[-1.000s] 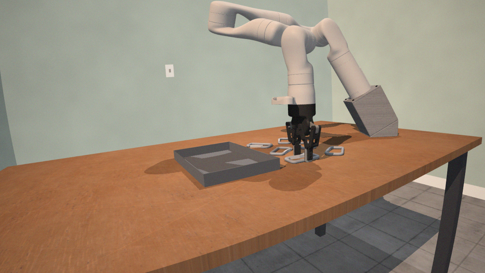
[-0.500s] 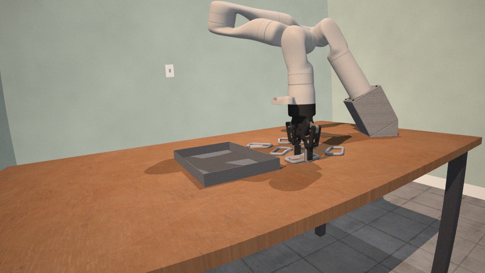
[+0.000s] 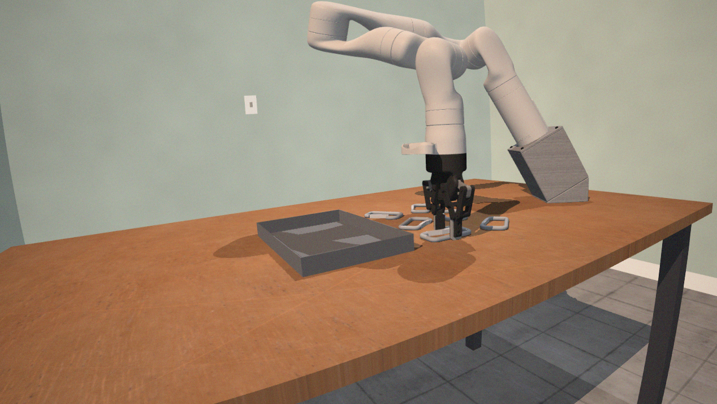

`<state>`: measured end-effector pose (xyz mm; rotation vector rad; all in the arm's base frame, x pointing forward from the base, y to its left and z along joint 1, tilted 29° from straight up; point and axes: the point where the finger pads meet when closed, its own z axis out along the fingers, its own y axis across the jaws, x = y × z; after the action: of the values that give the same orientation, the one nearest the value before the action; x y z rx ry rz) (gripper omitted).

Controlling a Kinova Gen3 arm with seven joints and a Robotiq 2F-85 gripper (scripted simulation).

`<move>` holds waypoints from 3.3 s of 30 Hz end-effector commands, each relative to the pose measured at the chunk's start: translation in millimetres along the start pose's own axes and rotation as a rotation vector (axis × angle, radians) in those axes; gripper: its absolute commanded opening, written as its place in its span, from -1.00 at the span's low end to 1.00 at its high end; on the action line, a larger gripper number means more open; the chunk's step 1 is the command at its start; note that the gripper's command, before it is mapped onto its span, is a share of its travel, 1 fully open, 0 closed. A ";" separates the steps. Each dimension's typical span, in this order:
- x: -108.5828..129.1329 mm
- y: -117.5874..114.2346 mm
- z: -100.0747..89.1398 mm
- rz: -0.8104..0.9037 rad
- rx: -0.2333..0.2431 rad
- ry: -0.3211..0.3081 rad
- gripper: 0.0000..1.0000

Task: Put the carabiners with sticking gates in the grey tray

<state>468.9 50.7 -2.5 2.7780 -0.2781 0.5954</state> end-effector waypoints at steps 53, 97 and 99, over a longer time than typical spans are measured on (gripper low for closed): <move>0.5 -0.4 -0.6 0.000 0.001 0.001 1.00; -0.1 0.9 -83.8 0.000 0.001 0.001 1.00; -0.1 0.9 -83.8 0.000 0.001 0.001 1.00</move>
<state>436.1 67.6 32.8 2.7846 -0.2853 0.5426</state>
